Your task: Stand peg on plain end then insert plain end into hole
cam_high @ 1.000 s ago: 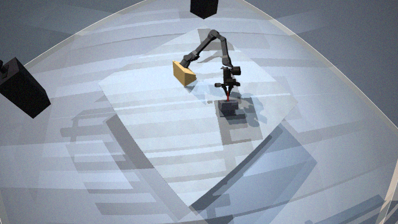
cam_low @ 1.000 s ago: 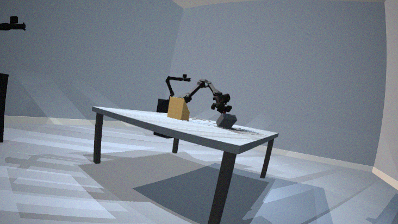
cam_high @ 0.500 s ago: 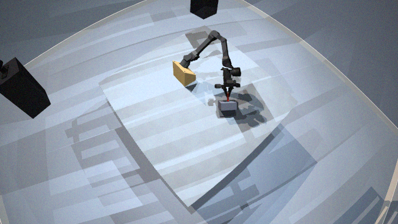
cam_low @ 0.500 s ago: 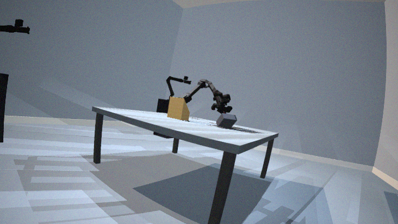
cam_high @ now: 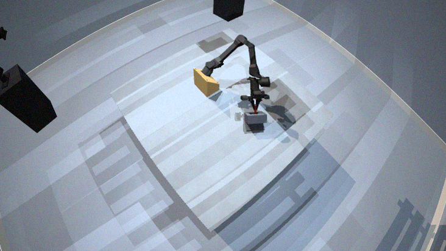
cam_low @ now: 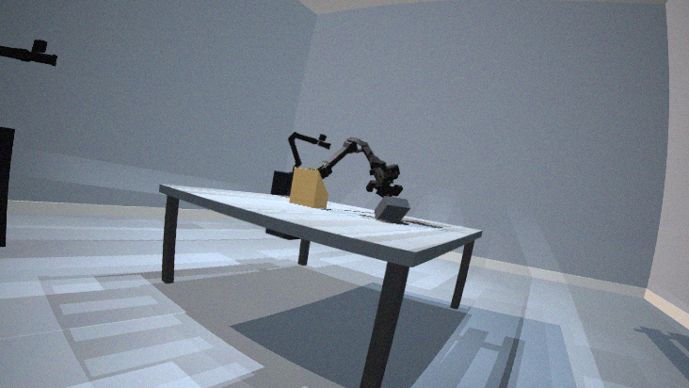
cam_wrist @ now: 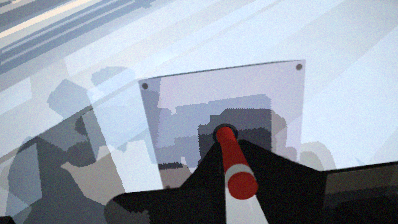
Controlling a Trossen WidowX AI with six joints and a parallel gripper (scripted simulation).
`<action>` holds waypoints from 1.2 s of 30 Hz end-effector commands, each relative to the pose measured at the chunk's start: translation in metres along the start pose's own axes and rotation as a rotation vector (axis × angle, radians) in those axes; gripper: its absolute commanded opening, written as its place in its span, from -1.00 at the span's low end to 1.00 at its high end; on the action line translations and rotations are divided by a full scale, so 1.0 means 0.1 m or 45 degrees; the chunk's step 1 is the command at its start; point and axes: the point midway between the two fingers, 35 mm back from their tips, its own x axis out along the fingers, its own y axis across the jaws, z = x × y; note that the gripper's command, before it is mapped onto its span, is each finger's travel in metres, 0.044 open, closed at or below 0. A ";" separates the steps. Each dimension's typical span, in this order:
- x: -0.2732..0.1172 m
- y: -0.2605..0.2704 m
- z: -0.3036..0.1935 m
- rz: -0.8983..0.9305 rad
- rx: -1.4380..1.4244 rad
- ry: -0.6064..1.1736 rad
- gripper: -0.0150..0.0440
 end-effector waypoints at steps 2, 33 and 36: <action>0.05 -0.01 0.00 -0.005 0.001 -0.002 -0.49; 0.07 0.00 0.00 0.002 -0.002 0.000 0.31; 0.07 0.00 0.00 0.002 -0.002 0.000 0.58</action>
